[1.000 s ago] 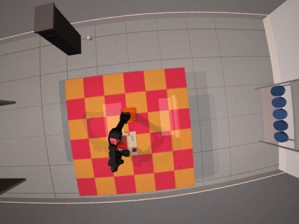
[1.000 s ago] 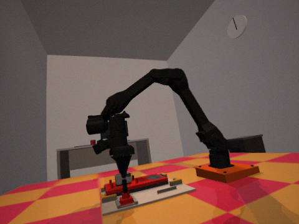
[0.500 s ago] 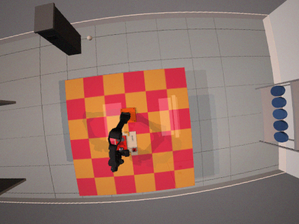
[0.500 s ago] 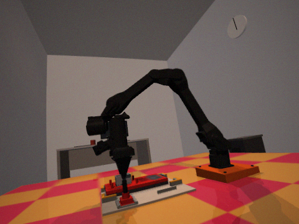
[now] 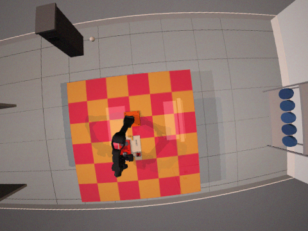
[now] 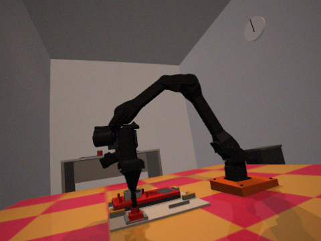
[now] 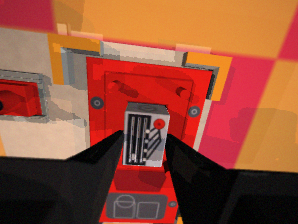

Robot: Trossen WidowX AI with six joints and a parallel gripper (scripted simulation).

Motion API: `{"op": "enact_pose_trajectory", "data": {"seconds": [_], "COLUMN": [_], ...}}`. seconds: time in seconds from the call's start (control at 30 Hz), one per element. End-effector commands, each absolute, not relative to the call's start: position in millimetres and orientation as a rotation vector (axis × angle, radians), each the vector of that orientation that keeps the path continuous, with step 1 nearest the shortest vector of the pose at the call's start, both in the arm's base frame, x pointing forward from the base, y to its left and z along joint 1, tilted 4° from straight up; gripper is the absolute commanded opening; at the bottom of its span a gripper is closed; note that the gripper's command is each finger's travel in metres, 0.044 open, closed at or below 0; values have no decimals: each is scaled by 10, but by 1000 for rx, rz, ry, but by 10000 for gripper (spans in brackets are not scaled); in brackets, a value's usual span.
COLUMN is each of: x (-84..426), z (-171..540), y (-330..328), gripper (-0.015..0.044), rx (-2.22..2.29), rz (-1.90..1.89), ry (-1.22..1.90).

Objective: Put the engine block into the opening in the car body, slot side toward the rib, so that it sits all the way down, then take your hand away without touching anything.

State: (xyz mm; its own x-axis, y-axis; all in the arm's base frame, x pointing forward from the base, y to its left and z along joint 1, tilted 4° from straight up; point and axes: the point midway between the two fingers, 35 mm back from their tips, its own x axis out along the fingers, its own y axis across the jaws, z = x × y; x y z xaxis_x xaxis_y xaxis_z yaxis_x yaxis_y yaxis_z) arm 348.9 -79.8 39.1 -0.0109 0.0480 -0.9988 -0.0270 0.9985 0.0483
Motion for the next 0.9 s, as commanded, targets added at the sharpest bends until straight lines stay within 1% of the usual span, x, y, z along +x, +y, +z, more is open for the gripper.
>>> {"op": "enact_pose_trajectory", "data": {"seconds": [0.0,0.23,0.27,0.57,0.67,0.8,0.87], "x": [3489,3489,3489,3489,3485,3485,3485], "z": [393,393,393,393,532,532,532], "y": [-798,-798,-798,-798,-810,-810,-810], "gripper": [237,421,440,440,440,440,387], "rx": [16,16,16,16,13,13,13], "rz": [59,59,59,59,57,57,57], "ry": [1580,1580,1580,1580,1580,1580,1580]}}
